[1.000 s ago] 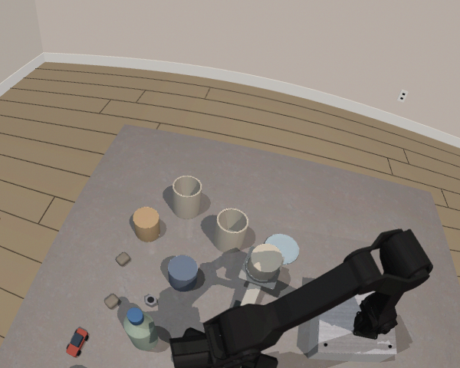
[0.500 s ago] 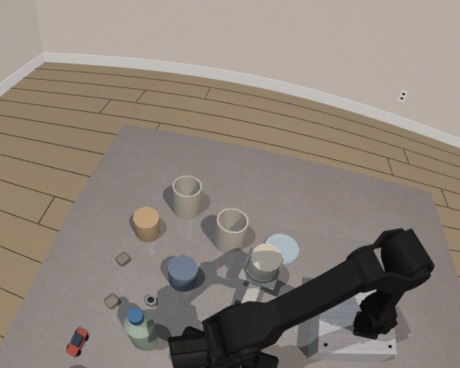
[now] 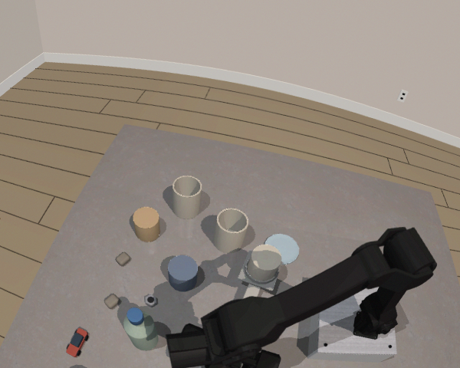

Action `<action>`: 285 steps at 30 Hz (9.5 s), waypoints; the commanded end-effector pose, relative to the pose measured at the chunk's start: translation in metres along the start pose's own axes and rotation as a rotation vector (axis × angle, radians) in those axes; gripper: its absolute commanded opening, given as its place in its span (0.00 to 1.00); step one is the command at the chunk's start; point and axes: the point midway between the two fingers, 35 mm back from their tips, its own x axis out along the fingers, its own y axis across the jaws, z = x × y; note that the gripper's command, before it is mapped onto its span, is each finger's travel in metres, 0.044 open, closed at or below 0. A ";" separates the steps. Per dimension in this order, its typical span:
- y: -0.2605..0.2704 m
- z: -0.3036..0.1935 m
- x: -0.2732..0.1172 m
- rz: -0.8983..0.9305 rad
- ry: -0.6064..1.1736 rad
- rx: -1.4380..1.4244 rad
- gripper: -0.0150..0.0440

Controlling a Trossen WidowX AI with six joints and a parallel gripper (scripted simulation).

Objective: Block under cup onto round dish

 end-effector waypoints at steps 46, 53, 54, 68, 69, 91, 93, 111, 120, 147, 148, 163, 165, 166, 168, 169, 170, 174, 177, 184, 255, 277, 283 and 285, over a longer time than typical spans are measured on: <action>-0.003 0.003 -0.064 -0.010 -0.011 -0.002 0.25; -0.002 0.002 -0.073 -0.010 -0.011 -0.002 0.25; -0.002 0.002 -0.074 -0.010 -0.011 -0.002 0.25; 0.001 0.000 -0.092 -0.010 -0.011 -0.002 0.25; 0.001 0.000 -0.094 -0.010 -0.011 -0.002 0.25; 0.002 -0.001 -0.097 -0.008 -0.007 -0.007 0.25; 0.002 -0.001 -0.097 -0.008 -0.007 -0.007 0.25; 0.002 -0.001 -0.097 -0.008 -0.007 -0.007 0.25; 0.002 -0.001 -0.097 -0.008 -0.007 -0.007 0.25; 0.075 0.065 -0.039 -0.005 -0.013 -0.023 0.25; 0.081 0.068 -0.036 -0.004 -0.014 -0.021 0.25; 0.129 0.089 0.009 0.000 -0.018 -0.002 0.25; 0.129 0.089 0.021 0.000 -0.018 -0.002 0.25; 0.129 0.089 0.026 0.000 -0.018 -0.002 0.25; 0.129 0.089 0.033 0.000 -0.018 -0.002 0.25; 0.129 0.089 0.034 0.000 -0.018 -0.002 0.25; 0.129 0.089 0.034 0.000 -0.018 -0.002 0.25; 0.129 0.089 0.036 0.000 -0.018 -0.002 0.25; 0.129 0.089 0.041 0.000 -0.018 -0.002 0.25; 0.129 0.089 0.052 0.000 -0.018 -0.002 0.25; 0.001 -0.014 -0.009 -0.009 -0.011 0.204 0.69; -0.001 -0.012 -0.027 -0.008 -0.014 0.209 0.25; -0.002 -0.012 -0.061 -0.008 -0.013 0.208 0.25; -0.001 -0.012 -0.072 -0.009 -0.012 0.207 0.25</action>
